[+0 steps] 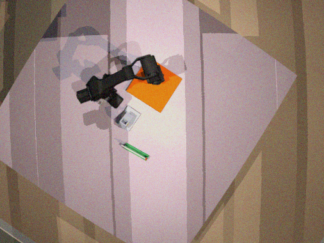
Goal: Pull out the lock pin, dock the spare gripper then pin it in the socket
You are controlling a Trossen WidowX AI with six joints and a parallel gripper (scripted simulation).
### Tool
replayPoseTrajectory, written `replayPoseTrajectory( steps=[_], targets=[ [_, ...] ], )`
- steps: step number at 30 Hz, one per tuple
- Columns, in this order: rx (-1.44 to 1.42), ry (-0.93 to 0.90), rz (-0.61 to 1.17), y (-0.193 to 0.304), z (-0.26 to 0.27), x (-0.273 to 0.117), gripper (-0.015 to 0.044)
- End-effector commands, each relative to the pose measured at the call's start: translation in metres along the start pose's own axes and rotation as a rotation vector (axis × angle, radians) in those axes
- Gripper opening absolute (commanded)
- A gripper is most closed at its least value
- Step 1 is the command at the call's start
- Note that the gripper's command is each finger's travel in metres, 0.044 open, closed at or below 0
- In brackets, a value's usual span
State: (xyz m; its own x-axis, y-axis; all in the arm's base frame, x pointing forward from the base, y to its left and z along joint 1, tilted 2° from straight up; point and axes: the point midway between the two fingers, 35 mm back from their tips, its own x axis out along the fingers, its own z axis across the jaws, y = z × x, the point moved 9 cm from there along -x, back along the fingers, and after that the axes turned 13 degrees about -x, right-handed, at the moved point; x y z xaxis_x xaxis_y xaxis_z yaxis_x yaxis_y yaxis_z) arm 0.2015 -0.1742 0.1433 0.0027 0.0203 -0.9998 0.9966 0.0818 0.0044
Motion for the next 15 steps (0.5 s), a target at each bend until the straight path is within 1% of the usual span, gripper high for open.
replayPoseTrajectory(
  steps=[1, 14, 15],
  targets=[
    [0.003, -0.002, 0.002, 0.000, 0.000, 0.012, 0.0000],
    [0.003, -0.002, 0.001, 0.000, -0.001, 0.029, 0.0000],
    [0.001, 0.003, -0.003, -0.001, -0.001, 0.027, 0.0026]
  ],
)
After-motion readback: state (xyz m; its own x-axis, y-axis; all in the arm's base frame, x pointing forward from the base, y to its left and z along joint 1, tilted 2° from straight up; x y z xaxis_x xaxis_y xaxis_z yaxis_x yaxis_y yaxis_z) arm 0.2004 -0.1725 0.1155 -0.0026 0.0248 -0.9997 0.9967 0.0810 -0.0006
